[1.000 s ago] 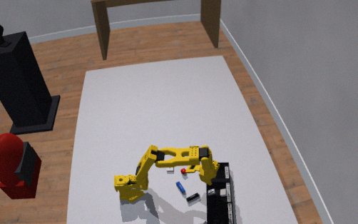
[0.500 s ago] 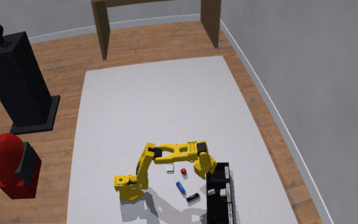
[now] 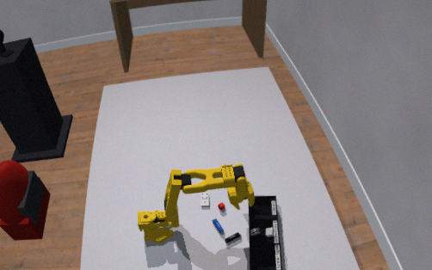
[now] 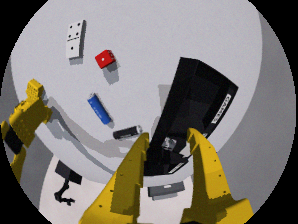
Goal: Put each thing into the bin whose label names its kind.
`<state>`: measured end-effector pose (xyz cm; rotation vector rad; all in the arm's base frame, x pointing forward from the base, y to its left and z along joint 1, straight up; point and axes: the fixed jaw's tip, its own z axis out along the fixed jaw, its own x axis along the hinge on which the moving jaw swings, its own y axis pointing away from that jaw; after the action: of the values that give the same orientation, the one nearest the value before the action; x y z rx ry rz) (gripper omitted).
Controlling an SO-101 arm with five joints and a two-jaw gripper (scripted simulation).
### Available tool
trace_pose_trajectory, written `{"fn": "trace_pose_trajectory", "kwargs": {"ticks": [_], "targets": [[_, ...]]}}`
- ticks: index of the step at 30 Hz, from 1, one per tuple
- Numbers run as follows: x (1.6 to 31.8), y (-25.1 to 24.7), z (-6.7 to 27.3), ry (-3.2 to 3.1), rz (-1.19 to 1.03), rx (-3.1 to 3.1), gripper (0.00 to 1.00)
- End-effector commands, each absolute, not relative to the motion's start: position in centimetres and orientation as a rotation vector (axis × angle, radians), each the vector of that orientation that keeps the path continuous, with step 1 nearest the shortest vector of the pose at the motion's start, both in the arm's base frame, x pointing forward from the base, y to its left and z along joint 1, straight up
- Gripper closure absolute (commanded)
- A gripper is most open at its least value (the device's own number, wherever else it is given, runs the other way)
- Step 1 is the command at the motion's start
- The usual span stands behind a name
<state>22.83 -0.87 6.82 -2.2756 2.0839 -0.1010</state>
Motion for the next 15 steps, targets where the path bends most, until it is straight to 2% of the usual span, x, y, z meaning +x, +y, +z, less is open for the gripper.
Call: {"fn": "trace_pose_trajectory", "kwargs": {"ticks": [1,15], "targets": [[23.1,-0.1,8.0,2.147,-0.177,-2.122,0.80],[21.4,2.3,7.4,2.555,-0.085,-1.635,0.79]]}}
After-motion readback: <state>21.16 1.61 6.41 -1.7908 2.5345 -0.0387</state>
